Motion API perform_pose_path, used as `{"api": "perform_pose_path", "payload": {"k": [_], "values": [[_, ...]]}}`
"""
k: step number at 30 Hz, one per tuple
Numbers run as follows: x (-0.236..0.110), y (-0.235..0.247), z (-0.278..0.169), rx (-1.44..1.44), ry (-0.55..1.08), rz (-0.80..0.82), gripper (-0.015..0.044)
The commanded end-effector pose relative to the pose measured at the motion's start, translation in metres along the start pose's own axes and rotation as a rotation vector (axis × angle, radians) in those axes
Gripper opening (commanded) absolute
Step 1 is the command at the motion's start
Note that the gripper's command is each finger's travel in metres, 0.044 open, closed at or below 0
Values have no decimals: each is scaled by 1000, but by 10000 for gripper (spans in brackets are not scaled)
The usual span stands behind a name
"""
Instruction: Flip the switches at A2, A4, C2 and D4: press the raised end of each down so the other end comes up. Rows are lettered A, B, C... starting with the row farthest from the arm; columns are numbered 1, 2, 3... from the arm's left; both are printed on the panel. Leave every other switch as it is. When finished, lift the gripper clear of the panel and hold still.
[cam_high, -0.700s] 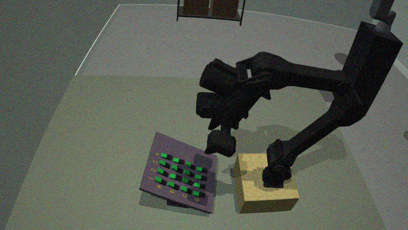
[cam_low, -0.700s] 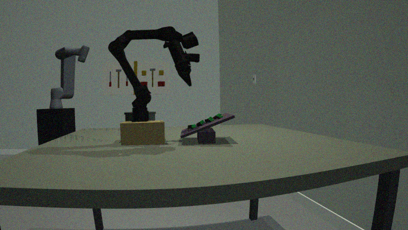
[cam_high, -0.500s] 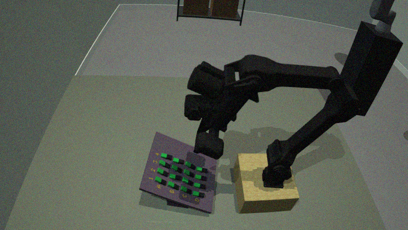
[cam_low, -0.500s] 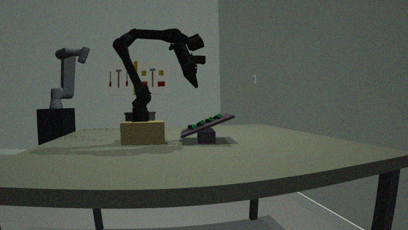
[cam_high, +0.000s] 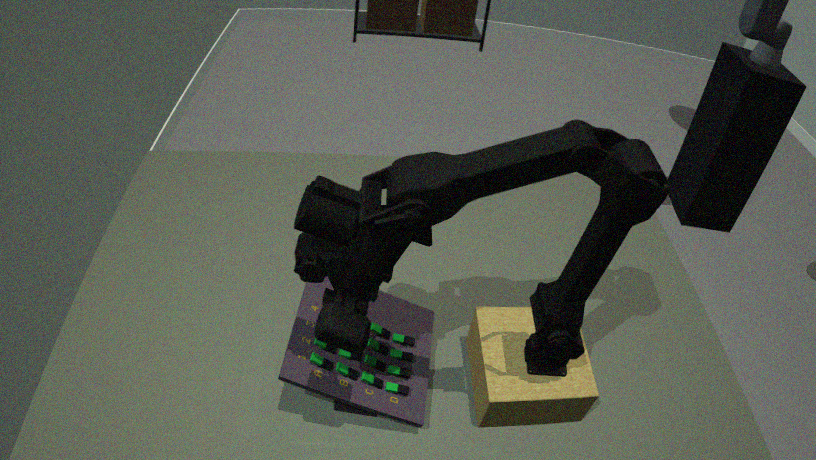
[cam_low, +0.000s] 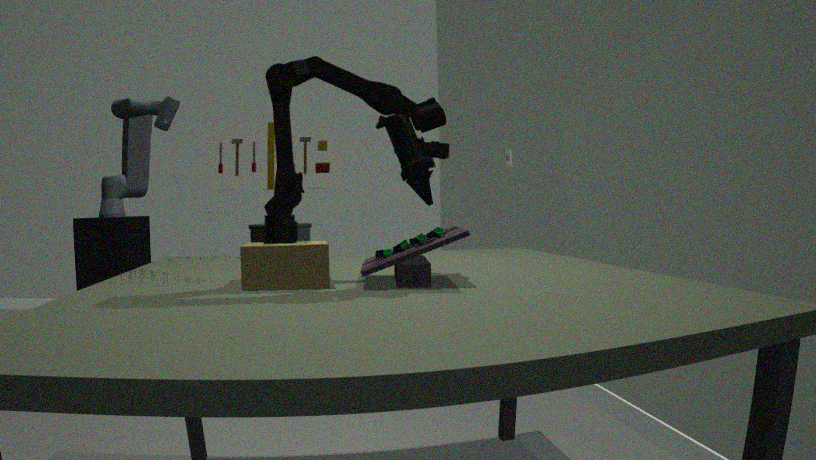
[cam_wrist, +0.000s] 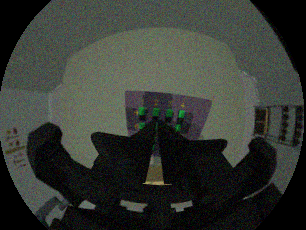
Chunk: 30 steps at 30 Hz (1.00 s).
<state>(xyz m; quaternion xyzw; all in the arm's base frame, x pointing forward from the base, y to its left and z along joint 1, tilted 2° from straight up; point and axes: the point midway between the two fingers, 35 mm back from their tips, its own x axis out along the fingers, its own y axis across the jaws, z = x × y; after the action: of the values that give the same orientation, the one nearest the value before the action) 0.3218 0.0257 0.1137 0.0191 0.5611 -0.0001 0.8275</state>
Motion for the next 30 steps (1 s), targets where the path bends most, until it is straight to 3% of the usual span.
{"api": "perform_pose_path", "payload": {"k": [1, 30], "values": [[27, 1, -3, 5, 33, 3, 0], [51, 1, -3, 5, 33, 3, 0]]}}
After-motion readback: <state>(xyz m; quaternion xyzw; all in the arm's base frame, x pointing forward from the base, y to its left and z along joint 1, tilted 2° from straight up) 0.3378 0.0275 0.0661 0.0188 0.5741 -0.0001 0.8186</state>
